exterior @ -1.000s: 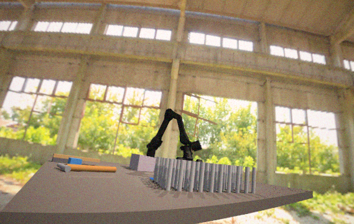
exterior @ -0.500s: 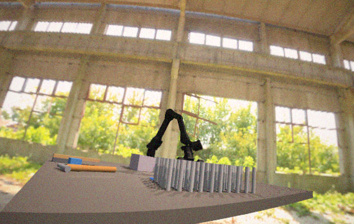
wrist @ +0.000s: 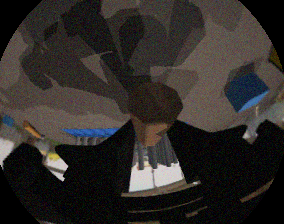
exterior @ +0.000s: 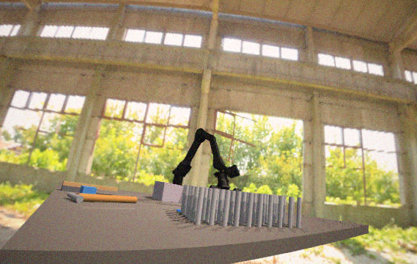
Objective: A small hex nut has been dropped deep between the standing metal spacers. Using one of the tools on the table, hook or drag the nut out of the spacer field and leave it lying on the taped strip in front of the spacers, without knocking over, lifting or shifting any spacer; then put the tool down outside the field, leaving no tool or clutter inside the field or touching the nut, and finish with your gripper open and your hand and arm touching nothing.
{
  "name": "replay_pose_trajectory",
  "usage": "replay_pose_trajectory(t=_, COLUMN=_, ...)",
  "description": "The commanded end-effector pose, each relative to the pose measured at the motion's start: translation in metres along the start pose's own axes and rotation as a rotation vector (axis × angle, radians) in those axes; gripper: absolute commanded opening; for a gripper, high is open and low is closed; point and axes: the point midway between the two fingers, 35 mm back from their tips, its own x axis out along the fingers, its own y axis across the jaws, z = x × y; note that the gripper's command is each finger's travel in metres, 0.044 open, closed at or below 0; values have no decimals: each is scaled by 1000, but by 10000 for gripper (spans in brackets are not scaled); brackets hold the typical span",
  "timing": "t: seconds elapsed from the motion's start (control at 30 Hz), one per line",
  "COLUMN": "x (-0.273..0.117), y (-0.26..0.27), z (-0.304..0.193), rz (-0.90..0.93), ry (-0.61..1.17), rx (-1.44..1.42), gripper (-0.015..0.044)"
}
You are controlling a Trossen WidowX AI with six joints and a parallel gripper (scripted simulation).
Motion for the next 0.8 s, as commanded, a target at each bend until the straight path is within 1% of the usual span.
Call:
replay_pose_trajectory(t=0.0, x=1, y=-3, z=-7, rz=-8, ry=9, rx=1, gripper=0)
replay_pose_trajectory(t=0.77, x=12, y=-3, z=-23, rz=-8, ry=12, rx=1, gripper=0)
